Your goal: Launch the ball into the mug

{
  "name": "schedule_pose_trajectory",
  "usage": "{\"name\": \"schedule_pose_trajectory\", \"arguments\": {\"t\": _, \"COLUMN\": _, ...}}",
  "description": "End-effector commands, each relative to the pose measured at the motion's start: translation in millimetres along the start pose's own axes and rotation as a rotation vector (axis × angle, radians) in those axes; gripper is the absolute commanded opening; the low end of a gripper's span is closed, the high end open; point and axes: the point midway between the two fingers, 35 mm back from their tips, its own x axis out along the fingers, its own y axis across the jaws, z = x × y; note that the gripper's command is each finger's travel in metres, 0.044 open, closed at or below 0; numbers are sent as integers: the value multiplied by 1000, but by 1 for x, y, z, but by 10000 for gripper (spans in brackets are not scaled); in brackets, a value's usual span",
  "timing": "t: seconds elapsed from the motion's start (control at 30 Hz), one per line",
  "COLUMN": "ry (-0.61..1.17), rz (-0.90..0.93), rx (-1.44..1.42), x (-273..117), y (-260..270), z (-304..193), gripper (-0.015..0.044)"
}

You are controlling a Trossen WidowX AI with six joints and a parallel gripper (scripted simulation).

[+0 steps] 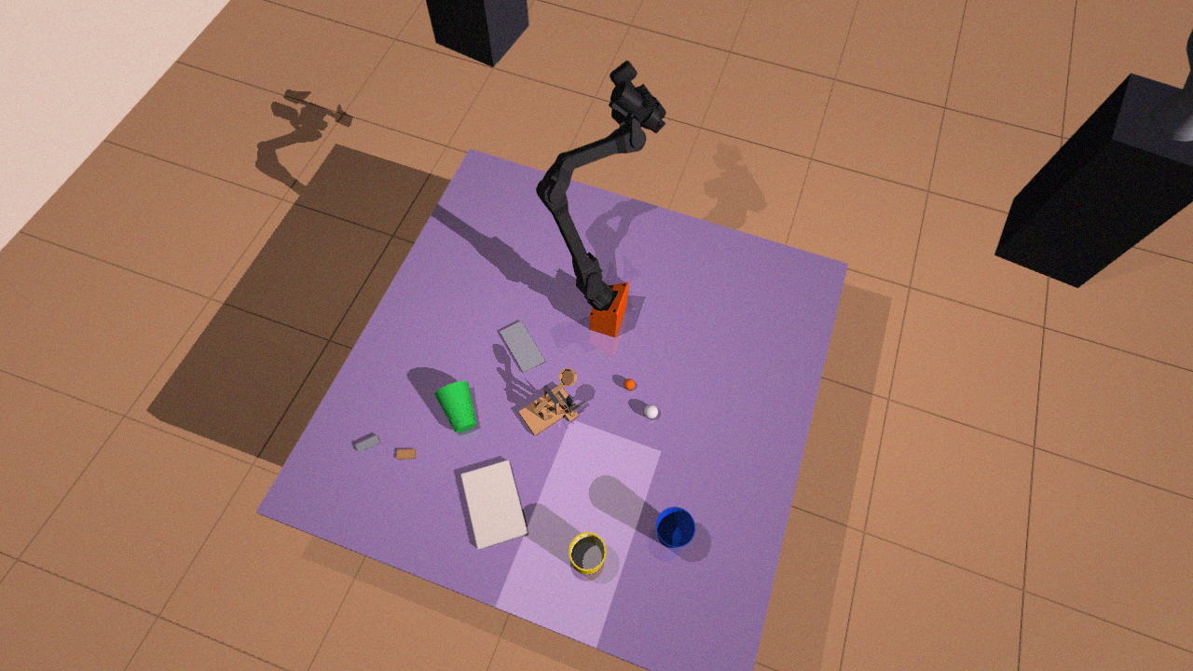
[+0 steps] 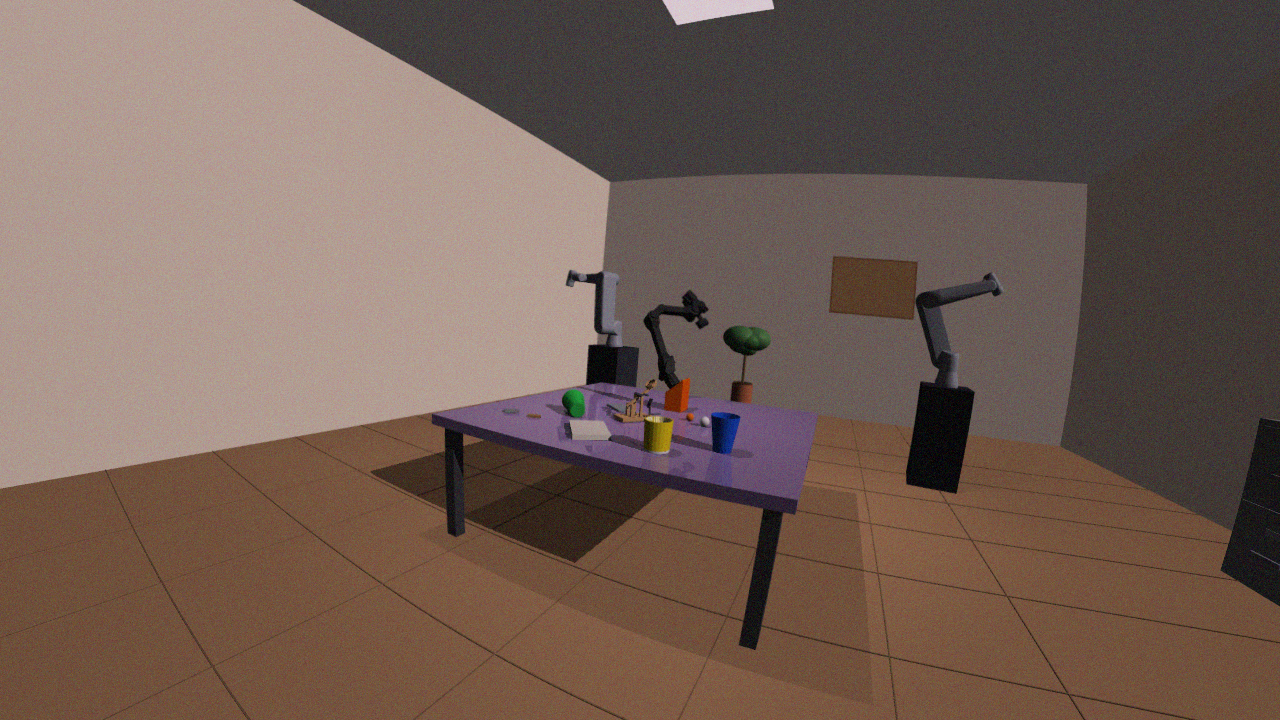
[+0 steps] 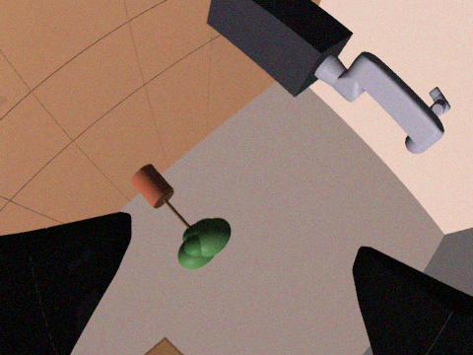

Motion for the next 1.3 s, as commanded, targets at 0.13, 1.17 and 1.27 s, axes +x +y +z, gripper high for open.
{"name": "schedule_pose_trajectory", "arguments": {"t": 0.13, "ry": 47, "rz": 4, "rx": 45, "x": -10, "y": 2, "z": -11, "gripper": 440}}
{"name": "schedule_pose_trajectory", "arguments": {"t": 1.17, "ry": 816, "rz": -104, "rx": 672, "x": -216, "y": 41, "z": -126, "gripper": 440}}
{"name": "schedule_pose_trajectory", "arguments": {"t": 1.27, "ry": 891, "rz": -132, "rx": 728, "x": -240, "y": 45, "z": -131, "gripper": 440}}
